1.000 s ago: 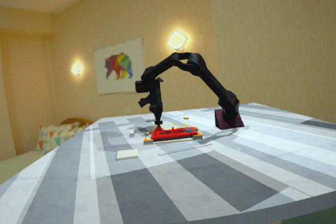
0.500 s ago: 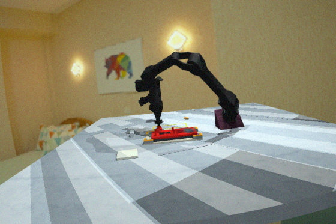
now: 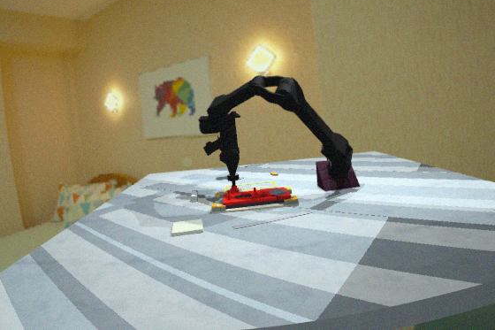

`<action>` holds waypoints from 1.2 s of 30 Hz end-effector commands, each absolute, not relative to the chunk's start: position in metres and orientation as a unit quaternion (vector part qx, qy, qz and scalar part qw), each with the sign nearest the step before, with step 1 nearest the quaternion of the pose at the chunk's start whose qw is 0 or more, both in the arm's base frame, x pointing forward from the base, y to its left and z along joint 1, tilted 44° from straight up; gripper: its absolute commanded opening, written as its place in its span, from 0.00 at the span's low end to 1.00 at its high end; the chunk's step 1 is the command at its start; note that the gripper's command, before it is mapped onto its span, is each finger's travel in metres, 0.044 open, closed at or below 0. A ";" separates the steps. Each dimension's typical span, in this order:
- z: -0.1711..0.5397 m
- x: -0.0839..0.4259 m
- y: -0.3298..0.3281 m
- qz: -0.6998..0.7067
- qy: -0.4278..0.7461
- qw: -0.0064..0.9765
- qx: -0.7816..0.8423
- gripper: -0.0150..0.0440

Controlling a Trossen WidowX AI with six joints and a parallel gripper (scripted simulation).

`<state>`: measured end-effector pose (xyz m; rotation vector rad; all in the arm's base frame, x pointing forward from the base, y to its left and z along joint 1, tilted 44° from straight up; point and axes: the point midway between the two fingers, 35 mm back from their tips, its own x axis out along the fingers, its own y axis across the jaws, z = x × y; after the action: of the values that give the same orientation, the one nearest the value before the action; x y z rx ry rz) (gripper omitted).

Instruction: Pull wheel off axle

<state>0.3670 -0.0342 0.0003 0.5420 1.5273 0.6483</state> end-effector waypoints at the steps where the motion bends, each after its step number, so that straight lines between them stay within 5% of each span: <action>1: 0.004 0.368 -0.039 0.283 0.669 0.645 0.236 0.25; 36: 0.023 0.369 -0.057 0.283 0.670 0.645 0.237 0.25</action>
<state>0.3669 -0.0486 0.0159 0.5491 1.5307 0.6452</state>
